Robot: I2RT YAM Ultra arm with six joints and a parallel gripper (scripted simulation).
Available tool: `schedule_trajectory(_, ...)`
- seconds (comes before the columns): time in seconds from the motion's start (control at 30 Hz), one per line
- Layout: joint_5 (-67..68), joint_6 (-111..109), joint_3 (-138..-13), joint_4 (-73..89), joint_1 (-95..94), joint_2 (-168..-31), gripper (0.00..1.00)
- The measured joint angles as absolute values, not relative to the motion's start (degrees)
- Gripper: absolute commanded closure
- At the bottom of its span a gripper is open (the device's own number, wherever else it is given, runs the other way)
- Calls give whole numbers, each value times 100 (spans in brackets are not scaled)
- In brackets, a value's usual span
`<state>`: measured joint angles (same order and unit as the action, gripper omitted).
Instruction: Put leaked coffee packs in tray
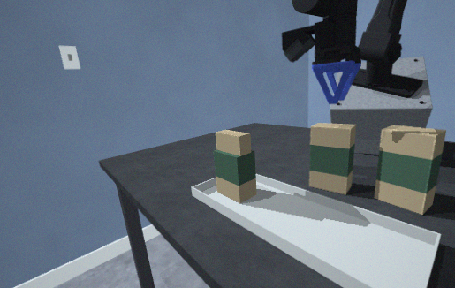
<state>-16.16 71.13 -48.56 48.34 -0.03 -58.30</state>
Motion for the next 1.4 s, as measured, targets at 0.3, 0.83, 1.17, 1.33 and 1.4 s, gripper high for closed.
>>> schedule_trajectory(0.3,-1367,5986,-4856,4836,-558,-5830,21)
schedule_trajectory(0.83,-801,3452,-4856,4838,-1498,-5833,21)
schedule_trajectory(1.17,-475,1918,-4856,4840,-2064,-5833,21)
schedule_trajectory(1.33,-296,1146,-4856,4842,-2346,-5833,21)
schedule_trajectory(1.4,-231,825,-4856,4842,-2475,-5833,21)
